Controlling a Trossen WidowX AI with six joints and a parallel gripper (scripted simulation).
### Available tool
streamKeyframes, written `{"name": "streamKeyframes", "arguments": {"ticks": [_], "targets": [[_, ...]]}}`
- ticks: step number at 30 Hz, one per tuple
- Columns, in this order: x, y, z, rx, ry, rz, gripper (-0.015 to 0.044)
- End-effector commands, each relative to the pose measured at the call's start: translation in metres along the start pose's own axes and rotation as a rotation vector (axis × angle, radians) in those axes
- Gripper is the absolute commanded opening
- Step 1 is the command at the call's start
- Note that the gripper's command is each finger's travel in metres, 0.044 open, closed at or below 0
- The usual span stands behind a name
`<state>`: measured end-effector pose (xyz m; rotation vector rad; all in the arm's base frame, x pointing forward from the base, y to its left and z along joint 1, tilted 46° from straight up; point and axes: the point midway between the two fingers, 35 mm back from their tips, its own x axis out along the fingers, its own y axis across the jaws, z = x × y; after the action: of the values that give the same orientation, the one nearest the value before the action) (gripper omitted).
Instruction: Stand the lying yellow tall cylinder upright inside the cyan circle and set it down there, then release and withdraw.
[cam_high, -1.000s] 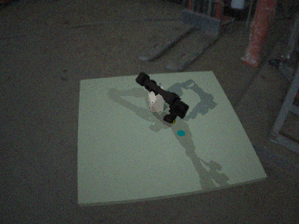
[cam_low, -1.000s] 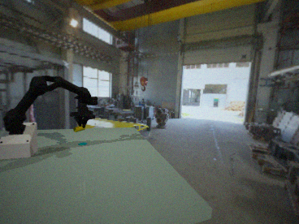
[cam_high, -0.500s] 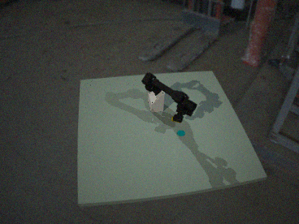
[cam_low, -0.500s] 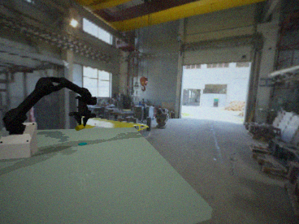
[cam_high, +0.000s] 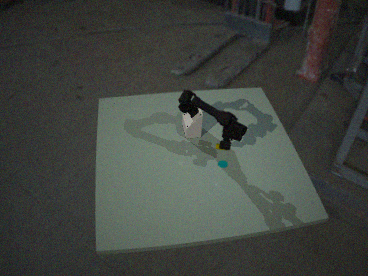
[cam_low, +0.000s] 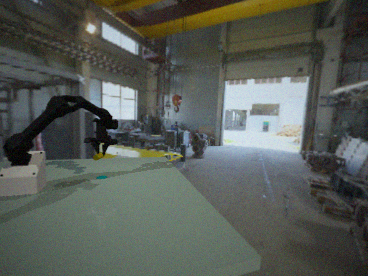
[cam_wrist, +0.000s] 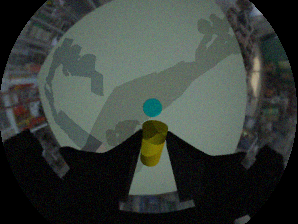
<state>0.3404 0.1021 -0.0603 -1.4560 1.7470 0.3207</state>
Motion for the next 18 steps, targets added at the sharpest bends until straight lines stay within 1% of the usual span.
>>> {"name": "streamKeyframes", "arguments": {"ticks": [1, 18], "targets": [[0.002, 0.001, 0.002, -0.001, -0.025, 0.022, 0.0105], [0.015, 0.006, 0.004, 0.011, -0.118, 0.11, 0.0105]]}}
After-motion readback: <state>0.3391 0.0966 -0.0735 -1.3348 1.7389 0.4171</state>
